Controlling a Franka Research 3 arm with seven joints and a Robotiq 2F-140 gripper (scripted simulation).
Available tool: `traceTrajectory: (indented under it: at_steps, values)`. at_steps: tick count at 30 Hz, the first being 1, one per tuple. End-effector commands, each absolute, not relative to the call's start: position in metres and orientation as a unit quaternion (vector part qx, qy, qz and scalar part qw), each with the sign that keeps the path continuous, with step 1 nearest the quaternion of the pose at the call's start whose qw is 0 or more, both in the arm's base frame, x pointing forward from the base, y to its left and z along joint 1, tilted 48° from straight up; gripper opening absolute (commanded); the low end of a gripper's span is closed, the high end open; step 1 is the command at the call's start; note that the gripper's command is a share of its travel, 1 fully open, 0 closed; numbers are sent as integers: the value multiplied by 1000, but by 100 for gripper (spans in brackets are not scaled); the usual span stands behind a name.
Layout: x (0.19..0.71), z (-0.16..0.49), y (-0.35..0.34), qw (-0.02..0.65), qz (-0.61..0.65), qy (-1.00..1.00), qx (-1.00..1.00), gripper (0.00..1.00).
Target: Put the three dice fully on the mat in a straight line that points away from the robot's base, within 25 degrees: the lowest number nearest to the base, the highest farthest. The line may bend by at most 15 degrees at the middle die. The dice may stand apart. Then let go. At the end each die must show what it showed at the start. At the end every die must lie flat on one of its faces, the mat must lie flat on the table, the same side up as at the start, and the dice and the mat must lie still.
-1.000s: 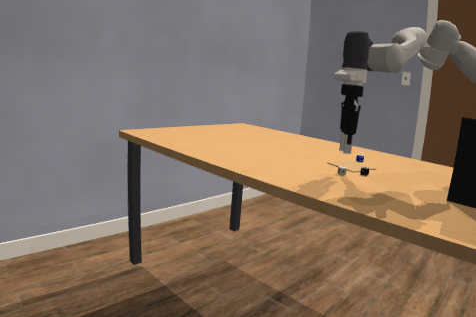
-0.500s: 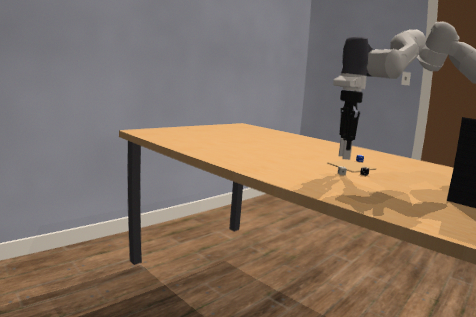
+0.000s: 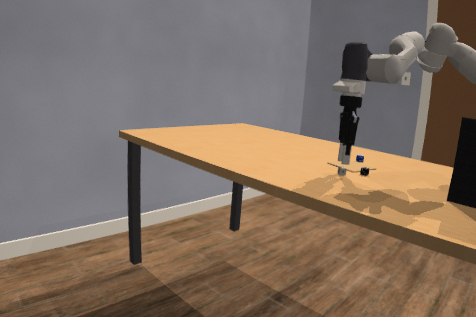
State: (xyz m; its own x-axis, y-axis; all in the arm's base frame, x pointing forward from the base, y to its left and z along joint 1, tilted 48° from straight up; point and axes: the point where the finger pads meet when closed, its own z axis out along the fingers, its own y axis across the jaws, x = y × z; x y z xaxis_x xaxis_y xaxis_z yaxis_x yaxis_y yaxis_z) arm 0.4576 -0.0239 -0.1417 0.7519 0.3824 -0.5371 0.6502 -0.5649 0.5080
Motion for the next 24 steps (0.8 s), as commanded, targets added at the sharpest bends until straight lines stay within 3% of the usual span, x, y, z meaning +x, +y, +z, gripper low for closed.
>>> traceTrajectory:
  at_steps: [1,24]
  values:
    - [457,-146,-26,358,-185,295,866,25]
    - [457,-147,-29,358,-185,295,866,25]
